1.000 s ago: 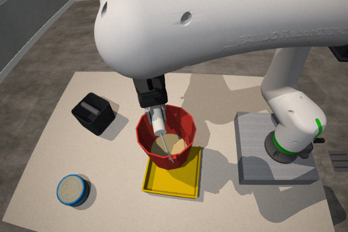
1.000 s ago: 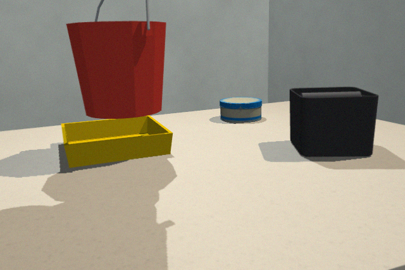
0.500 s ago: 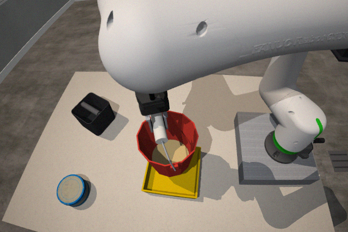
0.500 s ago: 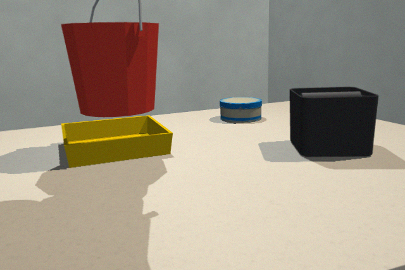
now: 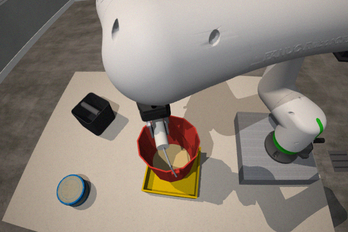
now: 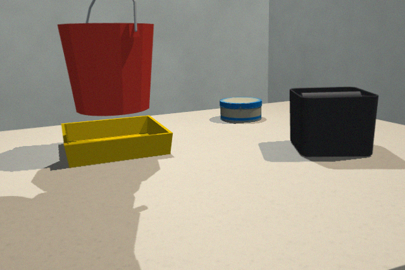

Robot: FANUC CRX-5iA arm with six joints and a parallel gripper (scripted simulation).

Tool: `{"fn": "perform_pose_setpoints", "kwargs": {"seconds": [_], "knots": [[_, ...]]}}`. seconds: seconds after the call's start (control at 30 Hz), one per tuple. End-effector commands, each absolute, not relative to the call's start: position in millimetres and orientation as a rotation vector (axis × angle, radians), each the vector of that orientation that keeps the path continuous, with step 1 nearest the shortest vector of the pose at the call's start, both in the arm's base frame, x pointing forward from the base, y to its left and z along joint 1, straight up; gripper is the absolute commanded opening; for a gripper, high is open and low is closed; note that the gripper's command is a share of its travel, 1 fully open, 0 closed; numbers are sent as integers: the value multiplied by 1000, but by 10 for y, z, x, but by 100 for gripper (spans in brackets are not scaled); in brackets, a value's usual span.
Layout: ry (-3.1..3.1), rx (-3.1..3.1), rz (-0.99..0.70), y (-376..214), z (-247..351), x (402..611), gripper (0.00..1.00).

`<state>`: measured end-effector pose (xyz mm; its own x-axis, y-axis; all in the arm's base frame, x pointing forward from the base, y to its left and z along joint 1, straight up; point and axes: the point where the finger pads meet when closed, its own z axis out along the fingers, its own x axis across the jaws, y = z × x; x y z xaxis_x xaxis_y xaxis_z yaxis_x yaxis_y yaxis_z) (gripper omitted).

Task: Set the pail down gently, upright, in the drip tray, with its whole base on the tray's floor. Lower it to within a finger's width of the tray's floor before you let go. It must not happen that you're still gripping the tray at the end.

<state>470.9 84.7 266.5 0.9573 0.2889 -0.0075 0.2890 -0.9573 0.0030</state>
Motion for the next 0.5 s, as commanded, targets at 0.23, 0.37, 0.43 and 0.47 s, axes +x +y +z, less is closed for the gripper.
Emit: {"fn": "perform_pose_setpoints", "kwargs": {"seconds": [0.23, 0.37, 0.43, 0.47], "knots": [[458, 3104, -7, 898, 2675, 4699, 0], [458, 3104, -7, 917, 2675, 4693, 0], [458, 3104, -7, 924, 2675, 4691, 0], [458, 3104, -7, 928, 2675, 4691, 0]]}}
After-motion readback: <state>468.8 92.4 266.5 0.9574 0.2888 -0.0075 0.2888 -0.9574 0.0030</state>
